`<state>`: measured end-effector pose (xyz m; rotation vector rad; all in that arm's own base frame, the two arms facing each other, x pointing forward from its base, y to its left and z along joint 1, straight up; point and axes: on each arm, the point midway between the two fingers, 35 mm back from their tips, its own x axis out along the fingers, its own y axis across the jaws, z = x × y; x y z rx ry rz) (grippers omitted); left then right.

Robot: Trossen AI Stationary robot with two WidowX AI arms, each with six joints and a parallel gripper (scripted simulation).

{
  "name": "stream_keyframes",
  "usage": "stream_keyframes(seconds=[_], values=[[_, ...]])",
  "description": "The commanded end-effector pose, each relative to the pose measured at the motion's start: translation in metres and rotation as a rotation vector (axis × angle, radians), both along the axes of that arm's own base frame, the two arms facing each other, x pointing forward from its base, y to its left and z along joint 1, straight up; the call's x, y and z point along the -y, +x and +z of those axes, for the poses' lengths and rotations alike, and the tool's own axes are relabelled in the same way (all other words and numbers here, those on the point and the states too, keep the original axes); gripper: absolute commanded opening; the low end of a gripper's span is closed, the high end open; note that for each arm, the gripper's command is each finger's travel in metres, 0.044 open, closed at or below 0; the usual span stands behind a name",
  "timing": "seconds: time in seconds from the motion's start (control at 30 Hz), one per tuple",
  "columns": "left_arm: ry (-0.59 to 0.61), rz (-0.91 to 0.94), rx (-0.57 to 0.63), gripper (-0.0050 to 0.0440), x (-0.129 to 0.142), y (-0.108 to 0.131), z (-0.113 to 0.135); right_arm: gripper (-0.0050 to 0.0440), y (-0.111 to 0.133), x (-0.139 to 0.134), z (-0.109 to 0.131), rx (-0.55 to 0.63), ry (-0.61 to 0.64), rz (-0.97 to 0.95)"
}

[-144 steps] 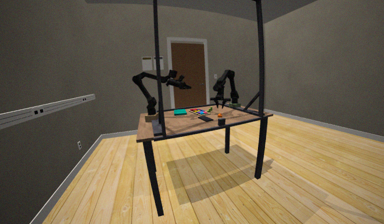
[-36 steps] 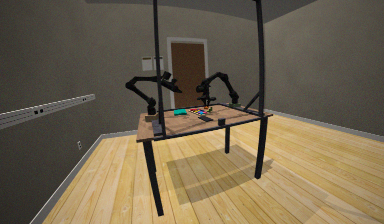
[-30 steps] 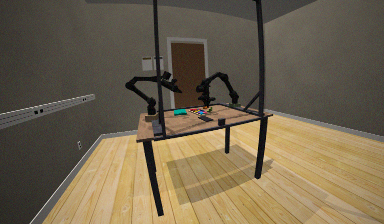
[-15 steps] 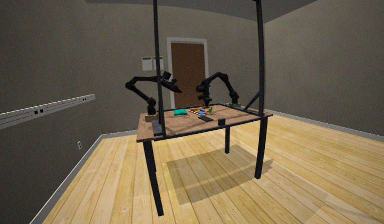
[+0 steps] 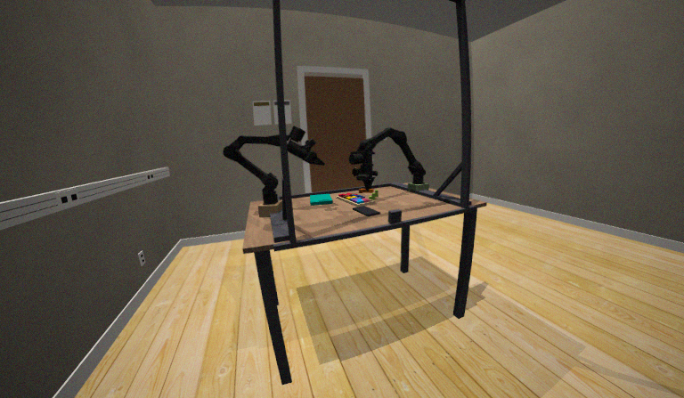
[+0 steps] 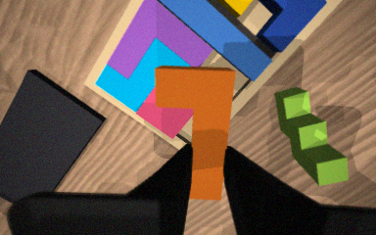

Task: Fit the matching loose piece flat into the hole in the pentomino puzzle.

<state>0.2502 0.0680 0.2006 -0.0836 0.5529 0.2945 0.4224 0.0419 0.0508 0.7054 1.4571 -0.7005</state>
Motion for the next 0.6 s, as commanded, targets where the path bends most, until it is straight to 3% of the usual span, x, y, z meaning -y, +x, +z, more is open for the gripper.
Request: stream_keyframes(seconds=[0.0, 0.37, 0.57], values=[[0.003, -0.002, 0.015, 0.0440, 0.0000, 0.0002, 0.0059, -0.0050, 0.0028, -0.0003, 0.0132, 0.036, 0.006, -0.215], [0.003, -0.002, 0.015, 0.0440, 0.0000, 0.0002, 0.0059, -0.0050, 0.0026, -0.0004, 0.0138, 0.035, 0.012, -0.544], [0.003, -0.002, 0.015, 0.0440, 0.0000, 0.0002, 0.0059, -0.0050, 0.0014, -0.0003, 0.0108, 0.028, 0.010, -0.577]])
